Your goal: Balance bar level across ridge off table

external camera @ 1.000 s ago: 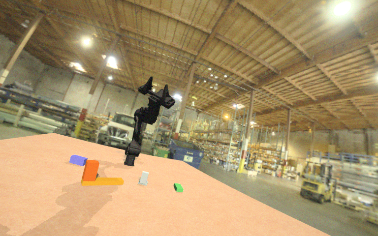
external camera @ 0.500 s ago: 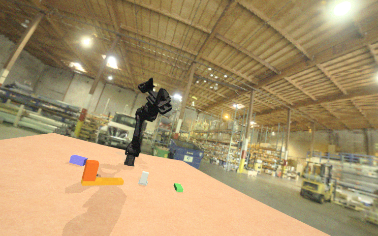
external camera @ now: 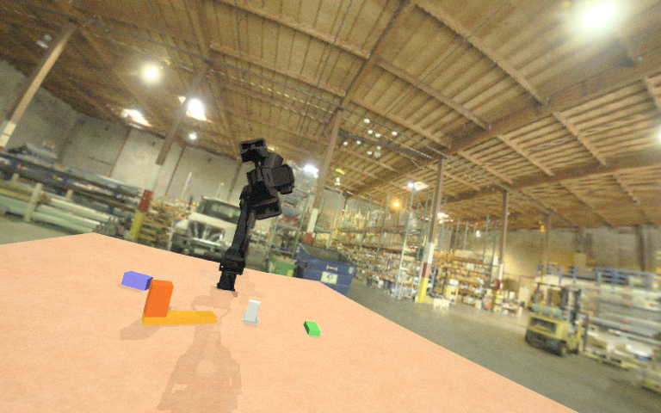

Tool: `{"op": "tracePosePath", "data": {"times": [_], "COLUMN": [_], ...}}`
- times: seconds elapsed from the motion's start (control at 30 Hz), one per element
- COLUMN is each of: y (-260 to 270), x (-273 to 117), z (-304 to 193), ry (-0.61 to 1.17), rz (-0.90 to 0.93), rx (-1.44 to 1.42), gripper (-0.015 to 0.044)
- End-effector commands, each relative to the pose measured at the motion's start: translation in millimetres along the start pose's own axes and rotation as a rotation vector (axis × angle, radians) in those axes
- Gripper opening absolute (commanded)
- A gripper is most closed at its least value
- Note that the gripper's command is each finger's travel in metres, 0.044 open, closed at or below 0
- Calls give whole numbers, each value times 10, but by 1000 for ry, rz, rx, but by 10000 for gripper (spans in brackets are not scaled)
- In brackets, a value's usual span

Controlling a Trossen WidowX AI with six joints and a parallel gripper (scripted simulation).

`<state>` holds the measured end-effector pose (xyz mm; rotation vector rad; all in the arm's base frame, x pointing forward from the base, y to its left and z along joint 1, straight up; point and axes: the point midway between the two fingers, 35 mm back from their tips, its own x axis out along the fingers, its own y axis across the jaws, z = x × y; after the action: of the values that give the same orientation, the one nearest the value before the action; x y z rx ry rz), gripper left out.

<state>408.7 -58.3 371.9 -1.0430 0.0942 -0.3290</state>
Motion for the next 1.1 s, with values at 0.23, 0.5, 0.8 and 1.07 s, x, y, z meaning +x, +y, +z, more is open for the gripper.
{"op": "tracePosePath", "data": {"times": [0.23, 0.5, 0.8, 1.07], "y": [398, 634, 859, 1011], "x": [227, 248, 164, 6], "z": [-371, -647, -951, -1196], "ry": [122, 172, 191, 173], "rz": [280, 490, 742, 978], "rx": [-299, -478, -649, -770], "gripper": [315, 315, 315, 315]}}
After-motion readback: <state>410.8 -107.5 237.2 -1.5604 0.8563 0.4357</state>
